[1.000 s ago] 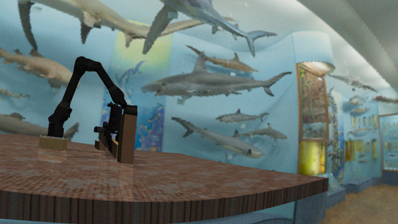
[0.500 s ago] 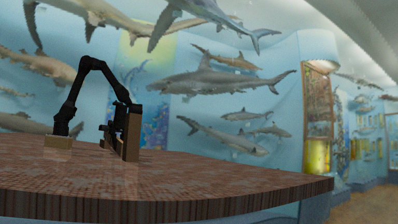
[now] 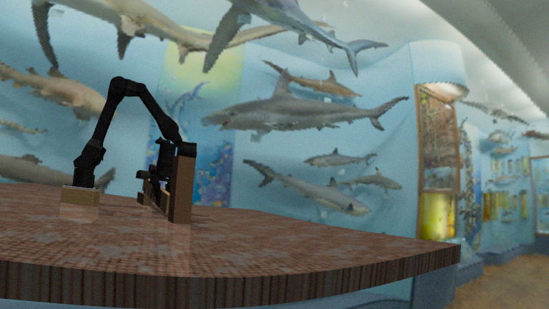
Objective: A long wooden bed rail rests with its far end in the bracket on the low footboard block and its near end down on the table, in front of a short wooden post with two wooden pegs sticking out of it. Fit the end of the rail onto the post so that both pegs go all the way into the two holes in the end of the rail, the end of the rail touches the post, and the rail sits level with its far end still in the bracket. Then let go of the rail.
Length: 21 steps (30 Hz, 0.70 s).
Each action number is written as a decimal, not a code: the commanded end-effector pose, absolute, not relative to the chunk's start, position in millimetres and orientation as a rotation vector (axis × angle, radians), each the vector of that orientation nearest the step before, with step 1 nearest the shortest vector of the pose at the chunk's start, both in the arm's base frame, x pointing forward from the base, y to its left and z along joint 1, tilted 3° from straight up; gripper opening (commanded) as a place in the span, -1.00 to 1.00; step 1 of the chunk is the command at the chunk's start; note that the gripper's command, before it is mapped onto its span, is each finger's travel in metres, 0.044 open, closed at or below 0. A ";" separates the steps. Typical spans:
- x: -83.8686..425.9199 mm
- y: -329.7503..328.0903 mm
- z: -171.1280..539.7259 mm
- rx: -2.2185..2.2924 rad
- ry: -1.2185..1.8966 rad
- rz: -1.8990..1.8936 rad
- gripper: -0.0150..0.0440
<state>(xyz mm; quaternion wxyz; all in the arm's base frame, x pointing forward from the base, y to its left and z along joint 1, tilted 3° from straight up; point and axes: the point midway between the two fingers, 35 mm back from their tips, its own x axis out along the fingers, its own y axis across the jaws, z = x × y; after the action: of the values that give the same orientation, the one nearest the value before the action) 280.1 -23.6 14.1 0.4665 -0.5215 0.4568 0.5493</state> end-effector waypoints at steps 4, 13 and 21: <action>285.3 -22.3 23.2 -1.286 1.100 1.339 -0.49; 286.4 -22.3 27.8 -1.286 1.100 1.339 -0.49; 287.1 -22.4 31.8 -1.286 1.100 1.339 -0.49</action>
<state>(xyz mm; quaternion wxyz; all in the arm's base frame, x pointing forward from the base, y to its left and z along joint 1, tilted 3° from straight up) 282.1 -23.7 23.8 0.4649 -0.5207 0.4579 0.5506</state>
